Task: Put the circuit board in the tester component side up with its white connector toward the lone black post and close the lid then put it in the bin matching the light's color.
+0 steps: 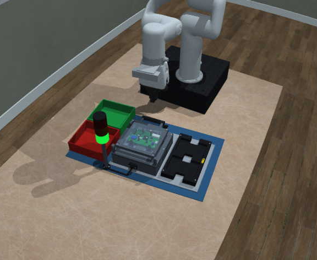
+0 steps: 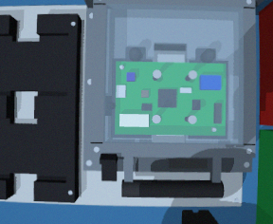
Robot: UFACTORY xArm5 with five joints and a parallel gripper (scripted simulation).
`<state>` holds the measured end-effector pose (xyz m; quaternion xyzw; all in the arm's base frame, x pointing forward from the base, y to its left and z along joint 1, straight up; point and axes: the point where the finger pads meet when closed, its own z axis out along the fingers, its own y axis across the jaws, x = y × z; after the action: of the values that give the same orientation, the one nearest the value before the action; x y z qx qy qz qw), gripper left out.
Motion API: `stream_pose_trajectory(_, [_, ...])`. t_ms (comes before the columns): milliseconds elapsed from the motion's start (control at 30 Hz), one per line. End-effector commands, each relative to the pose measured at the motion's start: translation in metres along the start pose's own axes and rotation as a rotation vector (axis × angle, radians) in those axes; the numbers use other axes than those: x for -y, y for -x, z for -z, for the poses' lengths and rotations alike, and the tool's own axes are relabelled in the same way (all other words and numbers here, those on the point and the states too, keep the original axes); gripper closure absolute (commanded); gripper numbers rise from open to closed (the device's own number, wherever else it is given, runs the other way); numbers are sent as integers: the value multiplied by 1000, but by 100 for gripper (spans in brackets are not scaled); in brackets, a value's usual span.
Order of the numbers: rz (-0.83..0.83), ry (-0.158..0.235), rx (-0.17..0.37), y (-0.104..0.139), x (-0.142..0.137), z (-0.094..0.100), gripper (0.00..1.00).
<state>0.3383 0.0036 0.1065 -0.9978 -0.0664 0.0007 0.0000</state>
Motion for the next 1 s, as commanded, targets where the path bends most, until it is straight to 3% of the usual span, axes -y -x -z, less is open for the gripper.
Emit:
stream_pose_trajectory(0, [0,0,-3,-1,2,1,100])
stream_pose_trajectory(633, [0,0,-3,-1,59,1,100])
stream_pose_trajectory(967, [0,0,-3,-1,64,1,100])
